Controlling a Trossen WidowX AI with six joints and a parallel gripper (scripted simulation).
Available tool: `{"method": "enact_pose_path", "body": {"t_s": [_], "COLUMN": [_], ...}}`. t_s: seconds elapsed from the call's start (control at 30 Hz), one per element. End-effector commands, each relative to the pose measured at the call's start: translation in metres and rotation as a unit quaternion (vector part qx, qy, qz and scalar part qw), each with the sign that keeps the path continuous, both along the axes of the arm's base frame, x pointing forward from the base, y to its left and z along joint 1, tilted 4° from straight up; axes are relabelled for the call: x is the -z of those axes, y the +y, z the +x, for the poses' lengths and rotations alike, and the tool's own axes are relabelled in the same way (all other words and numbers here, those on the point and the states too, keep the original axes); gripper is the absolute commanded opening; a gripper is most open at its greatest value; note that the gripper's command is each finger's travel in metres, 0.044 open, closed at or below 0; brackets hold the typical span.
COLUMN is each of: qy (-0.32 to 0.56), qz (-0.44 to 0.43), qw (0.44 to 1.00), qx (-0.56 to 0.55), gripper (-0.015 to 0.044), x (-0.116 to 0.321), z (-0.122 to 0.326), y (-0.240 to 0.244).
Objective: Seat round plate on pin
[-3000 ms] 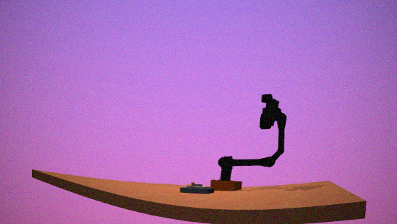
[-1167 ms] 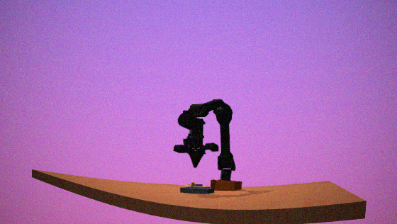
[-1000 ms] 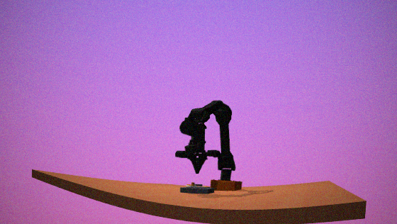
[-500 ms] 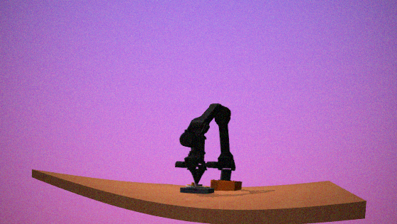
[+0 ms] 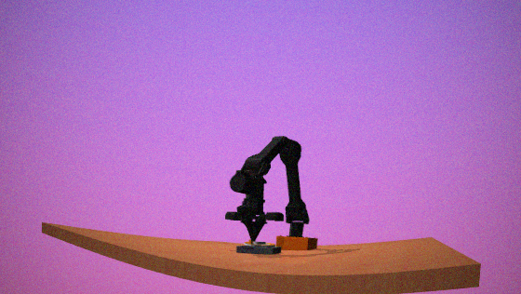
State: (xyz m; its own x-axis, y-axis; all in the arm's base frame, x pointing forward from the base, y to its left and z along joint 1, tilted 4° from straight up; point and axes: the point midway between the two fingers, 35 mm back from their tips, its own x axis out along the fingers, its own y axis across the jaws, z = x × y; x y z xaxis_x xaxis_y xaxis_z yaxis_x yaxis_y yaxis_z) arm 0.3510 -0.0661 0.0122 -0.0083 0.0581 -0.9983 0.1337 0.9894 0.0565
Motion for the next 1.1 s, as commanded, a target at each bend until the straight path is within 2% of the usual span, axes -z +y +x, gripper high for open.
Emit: {"method": "enact_pose_path", "body": {"t_s": [0.0,1.07], "qy": [0.000,0.001], "qz": [-0.004,-0.005], "qw": [1.000,1.000], "qx": [0.000,0.000], "gripper": [0.0000,0.0000], "x": [0.001,0.000], "z": [0.000,-0.025], "y": [-0.008,-0.038]}}
